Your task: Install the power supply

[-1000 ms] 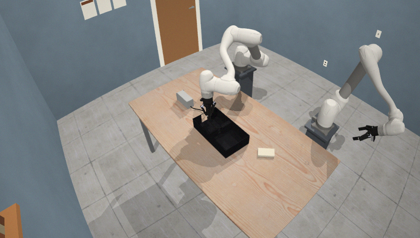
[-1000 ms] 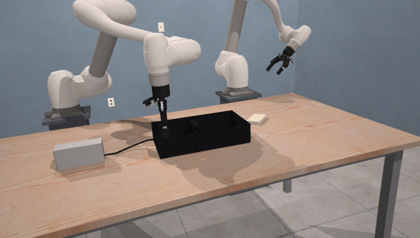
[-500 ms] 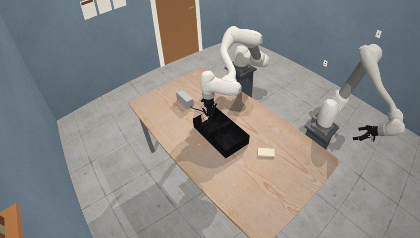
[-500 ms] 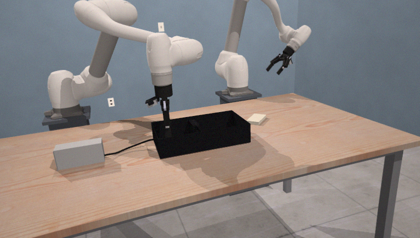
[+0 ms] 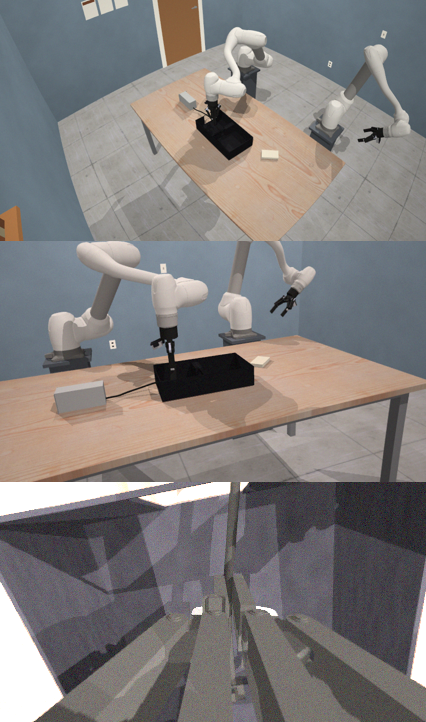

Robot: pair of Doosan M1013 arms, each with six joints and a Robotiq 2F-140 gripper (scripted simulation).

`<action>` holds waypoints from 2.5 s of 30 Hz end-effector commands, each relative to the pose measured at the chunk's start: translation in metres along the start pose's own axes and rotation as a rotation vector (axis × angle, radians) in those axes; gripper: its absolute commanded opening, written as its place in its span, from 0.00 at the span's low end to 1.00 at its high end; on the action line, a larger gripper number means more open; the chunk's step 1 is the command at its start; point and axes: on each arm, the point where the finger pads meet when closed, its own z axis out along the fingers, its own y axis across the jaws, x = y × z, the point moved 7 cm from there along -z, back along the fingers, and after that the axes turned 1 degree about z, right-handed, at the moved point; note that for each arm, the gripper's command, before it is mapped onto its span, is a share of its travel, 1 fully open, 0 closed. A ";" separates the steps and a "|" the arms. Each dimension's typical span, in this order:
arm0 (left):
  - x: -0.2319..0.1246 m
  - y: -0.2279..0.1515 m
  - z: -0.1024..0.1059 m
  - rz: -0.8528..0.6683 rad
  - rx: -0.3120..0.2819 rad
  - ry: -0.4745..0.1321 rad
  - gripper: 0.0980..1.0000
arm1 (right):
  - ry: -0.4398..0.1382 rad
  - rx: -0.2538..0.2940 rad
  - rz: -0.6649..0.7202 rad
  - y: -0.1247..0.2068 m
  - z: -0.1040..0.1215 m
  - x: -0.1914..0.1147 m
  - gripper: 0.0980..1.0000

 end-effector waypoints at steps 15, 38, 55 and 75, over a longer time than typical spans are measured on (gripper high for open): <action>0.000 0.000 0.000 0.000 0.000 0.001 1.00 | -0.001 0.001 0.000 0.002 -0.002 -0.013 0.00; 0.000 0.000 0.000 0.000 0.000 0.001 1.00 | -0.002 0.001 0.000 0.005 -0.002 -0.023 0.00; 0.000 0.000 0.000 0.000 0.000 0.001 1.00 | -0.002 0.001 0.000 0.005 -0.002 -0.027 0.00; 0.000 0.000 0.000 0.000 0.000 0.001 1.00 | -0.002 0.001 0.000 0.005 -0.002 -0.028 0.00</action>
